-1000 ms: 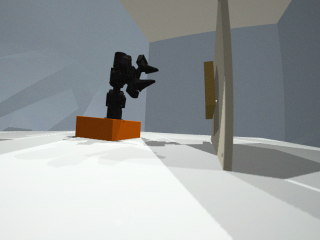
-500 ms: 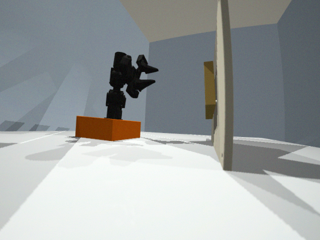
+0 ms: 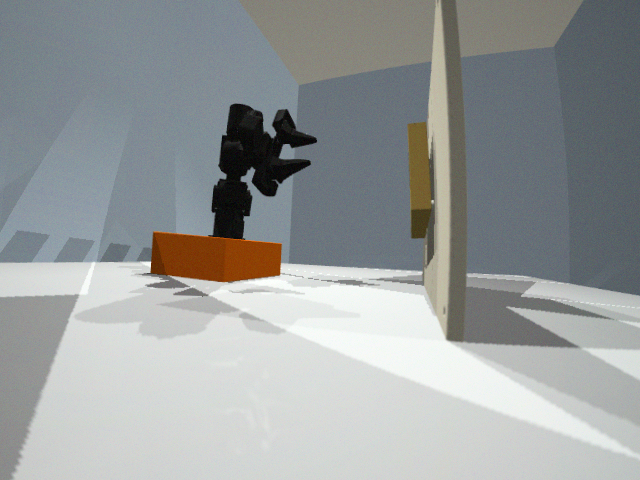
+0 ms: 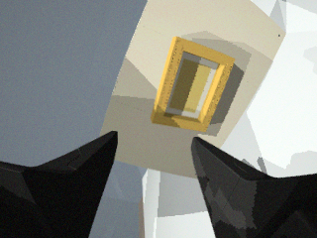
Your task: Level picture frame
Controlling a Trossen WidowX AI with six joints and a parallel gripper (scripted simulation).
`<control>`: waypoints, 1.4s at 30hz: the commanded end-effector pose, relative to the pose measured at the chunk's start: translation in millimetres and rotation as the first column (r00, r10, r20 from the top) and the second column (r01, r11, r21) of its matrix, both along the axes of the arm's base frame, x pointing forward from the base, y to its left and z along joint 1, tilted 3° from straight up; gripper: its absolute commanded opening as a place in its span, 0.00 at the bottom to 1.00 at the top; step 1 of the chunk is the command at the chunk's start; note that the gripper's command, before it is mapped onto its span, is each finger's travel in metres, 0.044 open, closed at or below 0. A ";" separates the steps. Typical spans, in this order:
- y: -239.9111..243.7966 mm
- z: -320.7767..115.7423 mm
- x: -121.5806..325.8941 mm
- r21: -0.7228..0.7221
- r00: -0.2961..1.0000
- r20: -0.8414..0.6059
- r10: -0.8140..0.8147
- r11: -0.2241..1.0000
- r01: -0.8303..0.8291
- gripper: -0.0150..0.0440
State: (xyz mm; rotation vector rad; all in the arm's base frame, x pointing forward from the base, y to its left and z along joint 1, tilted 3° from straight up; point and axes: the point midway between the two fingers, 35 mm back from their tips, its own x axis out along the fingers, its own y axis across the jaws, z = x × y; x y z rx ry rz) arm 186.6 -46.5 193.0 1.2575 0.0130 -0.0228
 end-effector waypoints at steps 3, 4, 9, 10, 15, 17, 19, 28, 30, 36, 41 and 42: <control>0.0 0.2 -0.1 0.003 1.000 0.000 -0.001 1.000 0.001 0.69; 0.0 0.2 -0.1 0.003 1.000 0.000 -0.001 1.000 0.001 0.69; 0.0 0.2 -0.1 0.003 1.000 0.000 -0.001 1.000 0.001 0.69; 0.0 0.2 -0.1 0.003 1.000 0.000 -0.001 1.000 0.001 0.69; 0.0 0.2 -0.1 0.003 1.000 0.000 -0.001 1.000 0.001 0.69; 0.0 0.2 -0.1 0.003 1.000 0.000 -0.001 1.000 0.001 0.69; 0.0 0.2 -0.1 0.003 1.000 0.000 -0.001 1.000 0.001 0.69; 0.0 0.2 -0.1 0.003 1.000 0.000 -0.001 1.000 0.001 0.69; 0.0 0.2 -0.1 0.003 1.000 0.000 -0.001 1.000 0.001 0.69; -5.5 7.3 11.6 0.023 1.000 0.013 -0.006 1.000 0.006 0.69; -12.0 18.9 39.0 0.078 0.999 0.046 -0.018 0.997 0.014 0.69; -12.3 20.7 45.0 0.091 0.998 0.054 -0.020 0.996 0.015 0.69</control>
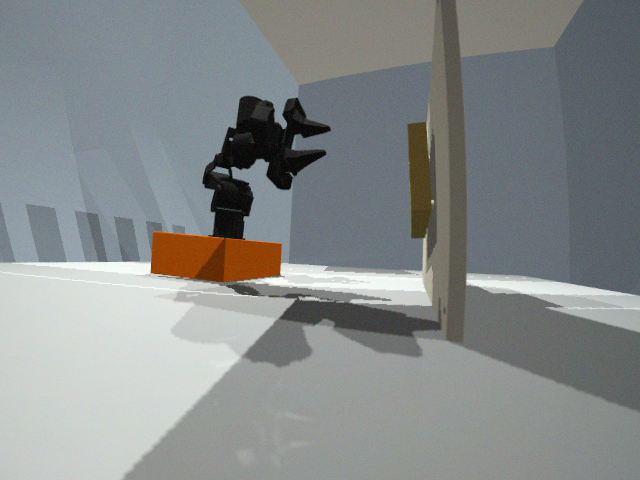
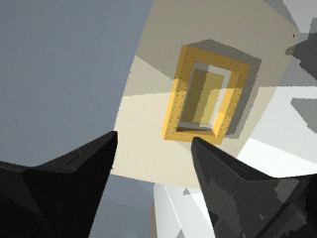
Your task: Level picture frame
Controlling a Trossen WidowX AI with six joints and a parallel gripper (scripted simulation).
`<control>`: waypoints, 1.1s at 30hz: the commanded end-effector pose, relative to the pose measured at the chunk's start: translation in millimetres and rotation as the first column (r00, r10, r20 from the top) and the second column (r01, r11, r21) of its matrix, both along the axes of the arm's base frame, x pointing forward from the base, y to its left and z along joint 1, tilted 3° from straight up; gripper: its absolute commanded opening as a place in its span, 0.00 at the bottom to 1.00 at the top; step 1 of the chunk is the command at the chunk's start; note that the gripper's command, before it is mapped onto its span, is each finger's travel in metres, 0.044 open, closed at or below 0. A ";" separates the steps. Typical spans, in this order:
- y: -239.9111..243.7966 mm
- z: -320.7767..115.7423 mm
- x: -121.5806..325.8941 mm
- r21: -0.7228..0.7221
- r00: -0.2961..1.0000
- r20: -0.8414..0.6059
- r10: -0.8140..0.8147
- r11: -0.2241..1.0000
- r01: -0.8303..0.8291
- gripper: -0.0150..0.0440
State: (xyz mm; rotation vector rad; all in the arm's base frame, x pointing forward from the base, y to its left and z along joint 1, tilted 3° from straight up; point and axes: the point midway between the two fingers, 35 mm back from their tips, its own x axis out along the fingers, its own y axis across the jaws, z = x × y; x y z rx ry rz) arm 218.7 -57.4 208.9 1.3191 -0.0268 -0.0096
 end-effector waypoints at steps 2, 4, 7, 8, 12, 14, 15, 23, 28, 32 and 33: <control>-0.9 7.6 25.0 0.055 0.999 0.034 -0.009 0.998 0.007 0.69; 0.8 9.6 36.0 0.082 0.999 0.050 -0.012 0.997 0.008 0.69; 1.7 10.1 40.0 0.092 0.998 0.056 -0.014 0.996 0.008 0.69; 1.7 10.1 40.0 0.092 0.998 0.056 -0.014 0.996 0.008 0.69; -0.1 4.4 42.6 0.092 0.999 0.053 -0.013 0.996 0.008 0.69; -3.6 -8.3 47.0 0.092 0.999 0.046 -0.011 0.996 0.007 0.69; -5.2 -15.0 48.5 0.092 0.999 0.043 -0.010 0.996 0.006 0.69; -9.8 -49.4 49.6 0.094 1.000 0.023 -0.006 0.996 0.004 0.69; -12.6 -43.4 69.9 0.092 0.999 0.034 -0.008 0.996 0.005 0.69; -13.8 -40.9 100.1 0.091 0.999 0.049 -0.011 0.996 0.006 0.69; -13.6 -41.4 108.1 0.091 0.999 0.053 -0.012 0.996 0.007 0.69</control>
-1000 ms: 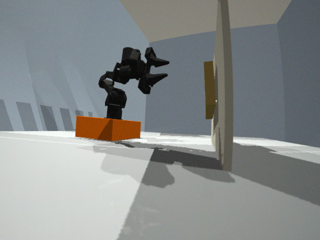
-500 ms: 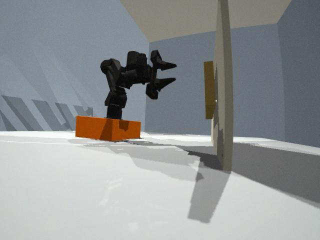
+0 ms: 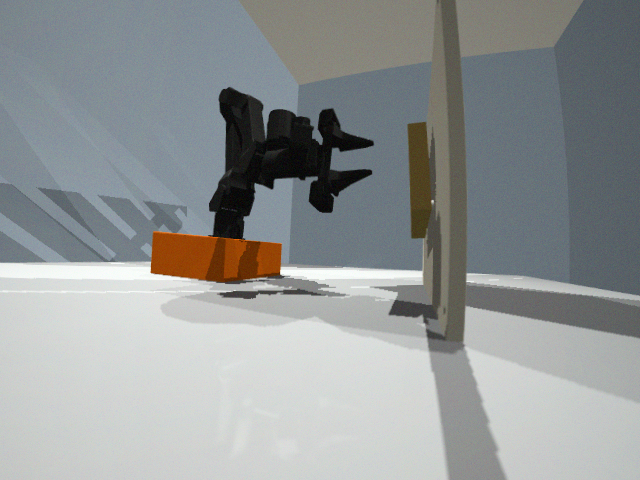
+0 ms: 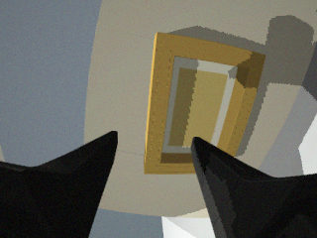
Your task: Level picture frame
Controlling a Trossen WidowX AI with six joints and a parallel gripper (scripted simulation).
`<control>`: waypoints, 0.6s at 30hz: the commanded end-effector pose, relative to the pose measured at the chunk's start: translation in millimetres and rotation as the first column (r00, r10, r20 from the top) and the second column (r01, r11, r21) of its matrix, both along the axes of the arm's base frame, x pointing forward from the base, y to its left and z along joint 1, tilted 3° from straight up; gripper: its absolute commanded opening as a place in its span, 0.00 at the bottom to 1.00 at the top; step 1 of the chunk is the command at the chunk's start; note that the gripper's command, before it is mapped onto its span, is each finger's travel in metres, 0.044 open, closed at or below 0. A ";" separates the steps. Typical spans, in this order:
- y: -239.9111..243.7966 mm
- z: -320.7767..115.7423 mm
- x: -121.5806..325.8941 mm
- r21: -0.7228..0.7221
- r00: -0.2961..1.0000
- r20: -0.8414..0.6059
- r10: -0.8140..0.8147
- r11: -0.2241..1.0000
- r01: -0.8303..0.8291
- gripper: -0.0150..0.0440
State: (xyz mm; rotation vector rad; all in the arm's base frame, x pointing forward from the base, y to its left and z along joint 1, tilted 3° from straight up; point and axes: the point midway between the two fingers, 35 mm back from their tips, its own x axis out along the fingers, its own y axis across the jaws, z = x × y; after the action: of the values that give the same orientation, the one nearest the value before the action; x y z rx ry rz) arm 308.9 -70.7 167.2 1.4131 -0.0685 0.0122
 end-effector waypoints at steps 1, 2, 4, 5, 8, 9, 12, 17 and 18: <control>0.2 -0.7 25.9 -0.003 1.000 0.014 -0.004 1.000 0.004 0.69; 0.8 -1.8 32.4 -0.003 1.000 0.017 -0.004 1.000 0.004 0.69; 1.4 -2.9 37.7 -0.002 1.000 0.020 -0.005 1.000 0.005 0.69; 1.4 -2.9 37.7 -0.002 1.000 0.020 -0.005 1.000 0.005 0.69; 1.4 -2.9 37.7 -0.002 1.000 0.020 -0.005 1.000 0.005 0.69; 1.4 -2.9 37.7 -0.002 1.000 0.020 -0.005 1.000 0.005 0.69; 1.4 -2.9 37.7 -0.002 1.000 0.020 -0.005 1.000 0.005 0.69; 1.4 -2.9 37.7 -0.002 1.000 0.020 -0.005 1.000 0.005 0.69; 1.4 -2.9 37.7 -0.002 1.000 0.020 -0.005 1.000 0.005 0.69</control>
State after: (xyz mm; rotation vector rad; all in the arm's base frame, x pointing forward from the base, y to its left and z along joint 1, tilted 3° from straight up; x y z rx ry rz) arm 346.3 -68.8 163.9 1.4130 -0.0845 0.0240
